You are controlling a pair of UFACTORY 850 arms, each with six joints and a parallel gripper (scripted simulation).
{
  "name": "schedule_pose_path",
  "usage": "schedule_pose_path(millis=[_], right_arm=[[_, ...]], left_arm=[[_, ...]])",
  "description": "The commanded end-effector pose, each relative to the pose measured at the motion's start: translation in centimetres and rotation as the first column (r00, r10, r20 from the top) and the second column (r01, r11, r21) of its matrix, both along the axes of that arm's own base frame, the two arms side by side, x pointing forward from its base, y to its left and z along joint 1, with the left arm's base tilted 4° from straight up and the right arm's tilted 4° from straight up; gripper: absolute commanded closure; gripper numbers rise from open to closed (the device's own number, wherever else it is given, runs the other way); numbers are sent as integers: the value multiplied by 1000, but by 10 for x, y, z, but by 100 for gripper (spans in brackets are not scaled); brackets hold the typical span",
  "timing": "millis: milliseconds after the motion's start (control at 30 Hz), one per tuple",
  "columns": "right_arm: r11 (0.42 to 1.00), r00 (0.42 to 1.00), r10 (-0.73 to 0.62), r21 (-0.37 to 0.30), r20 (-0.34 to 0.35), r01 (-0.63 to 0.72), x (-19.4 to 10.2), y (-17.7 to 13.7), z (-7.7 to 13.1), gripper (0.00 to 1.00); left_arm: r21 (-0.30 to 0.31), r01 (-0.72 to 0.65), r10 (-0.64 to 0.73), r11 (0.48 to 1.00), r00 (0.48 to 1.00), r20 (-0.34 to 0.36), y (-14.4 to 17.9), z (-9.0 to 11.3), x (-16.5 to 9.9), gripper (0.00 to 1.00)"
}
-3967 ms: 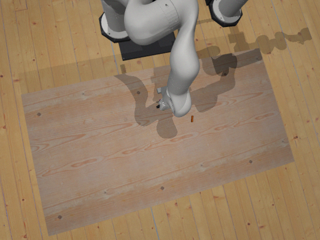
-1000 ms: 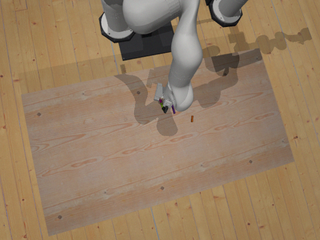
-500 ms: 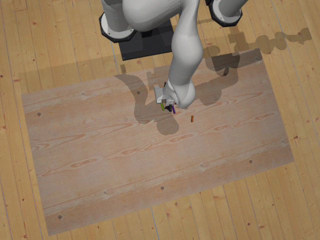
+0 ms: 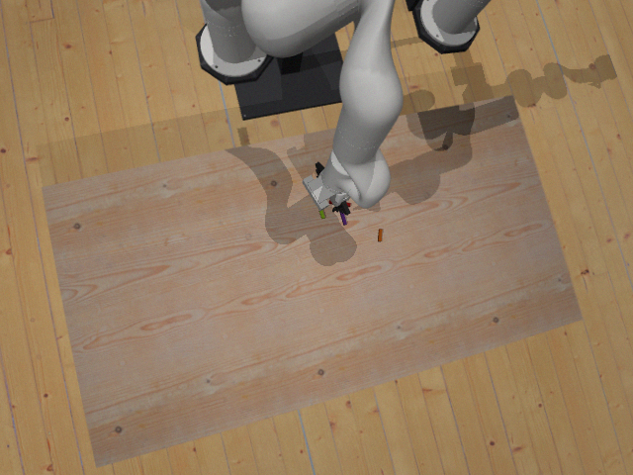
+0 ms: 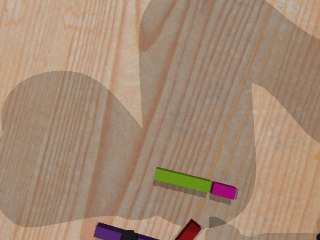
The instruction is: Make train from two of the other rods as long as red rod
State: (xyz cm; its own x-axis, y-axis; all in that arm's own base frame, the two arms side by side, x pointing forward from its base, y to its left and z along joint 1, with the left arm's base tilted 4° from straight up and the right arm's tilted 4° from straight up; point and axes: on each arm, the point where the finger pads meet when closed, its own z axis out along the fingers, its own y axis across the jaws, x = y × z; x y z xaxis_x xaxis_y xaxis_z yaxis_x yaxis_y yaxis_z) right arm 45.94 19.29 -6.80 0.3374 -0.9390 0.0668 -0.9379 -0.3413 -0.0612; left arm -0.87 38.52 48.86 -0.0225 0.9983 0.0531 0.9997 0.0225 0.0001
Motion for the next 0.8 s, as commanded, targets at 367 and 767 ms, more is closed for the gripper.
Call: schedule_pose_path(millis=[367,767], right_arm=[[921,921,386,-30,-57,-388,-8,2,6,0],[743,742,665,-33,-82,-669,-16,3,10,0]], left_arm=[[2,0,0,1000,1000,0,0,1,0,0],[2,0,0,1000,1000,0,0,1,0,0]])
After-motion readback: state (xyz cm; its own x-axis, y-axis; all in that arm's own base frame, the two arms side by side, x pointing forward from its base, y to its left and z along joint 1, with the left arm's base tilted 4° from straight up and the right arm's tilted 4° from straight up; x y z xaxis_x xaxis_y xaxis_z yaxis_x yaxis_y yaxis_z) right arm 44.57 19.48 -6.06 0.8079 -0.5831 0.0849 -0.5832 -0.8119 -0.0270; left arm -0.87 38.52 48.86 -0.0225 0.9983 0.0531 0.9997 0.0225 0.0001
